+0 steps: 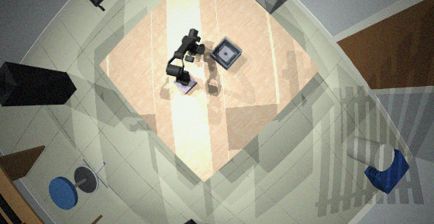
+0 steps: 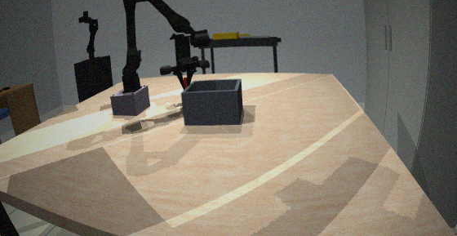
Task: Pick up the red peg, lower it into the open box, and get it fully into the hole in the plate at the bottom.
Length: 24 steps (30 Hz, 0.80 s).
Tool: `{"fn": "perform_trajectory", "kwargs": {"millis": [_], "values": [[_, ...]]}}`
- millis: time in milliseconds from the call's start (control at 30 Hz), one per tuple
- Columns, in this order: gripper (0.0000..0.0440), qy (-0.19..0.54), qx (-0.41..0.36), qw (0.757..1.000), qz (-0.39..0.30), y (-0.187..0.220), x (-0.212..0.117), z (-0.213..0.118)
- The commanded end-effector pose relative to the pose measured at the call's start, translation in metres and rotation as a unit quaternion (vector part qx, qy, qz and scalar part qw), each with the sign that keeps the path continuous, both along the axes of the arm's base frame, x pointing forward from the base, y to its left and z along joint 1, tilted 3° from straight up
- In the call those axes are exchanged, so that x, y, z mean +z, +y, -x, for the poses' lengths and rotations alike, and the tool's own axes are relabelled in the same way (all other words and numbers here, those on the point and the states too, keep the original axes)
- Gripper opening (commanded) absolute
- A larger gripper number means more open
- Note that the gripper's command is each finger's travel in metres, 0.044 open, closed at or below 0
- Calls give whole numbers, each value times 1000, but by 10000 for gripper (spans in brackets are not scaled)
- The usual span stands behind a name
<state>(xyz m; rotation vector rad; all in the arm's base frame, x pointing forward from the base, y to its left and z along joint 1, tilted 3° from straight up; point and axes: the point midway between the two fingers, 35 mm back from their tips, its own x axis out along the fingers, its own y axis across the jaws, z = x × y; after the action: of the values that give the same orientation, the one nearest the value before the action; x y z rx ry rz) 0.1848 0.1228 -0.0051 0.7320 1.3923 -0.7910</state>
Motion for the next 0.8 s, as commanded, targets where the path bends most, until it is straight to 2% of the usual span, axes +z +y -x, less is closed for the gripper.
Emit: {"fn": "perform_trajectory", "kwargs": {"millis": [0, 367, 767], "values": [[0, -14, 16, 1000, 9, -3, 10, -6], [0, -58, 56, 996, 37, -15, 51, -34], [0, -96, 57, 992, 58, -37, 94, -74]]}}
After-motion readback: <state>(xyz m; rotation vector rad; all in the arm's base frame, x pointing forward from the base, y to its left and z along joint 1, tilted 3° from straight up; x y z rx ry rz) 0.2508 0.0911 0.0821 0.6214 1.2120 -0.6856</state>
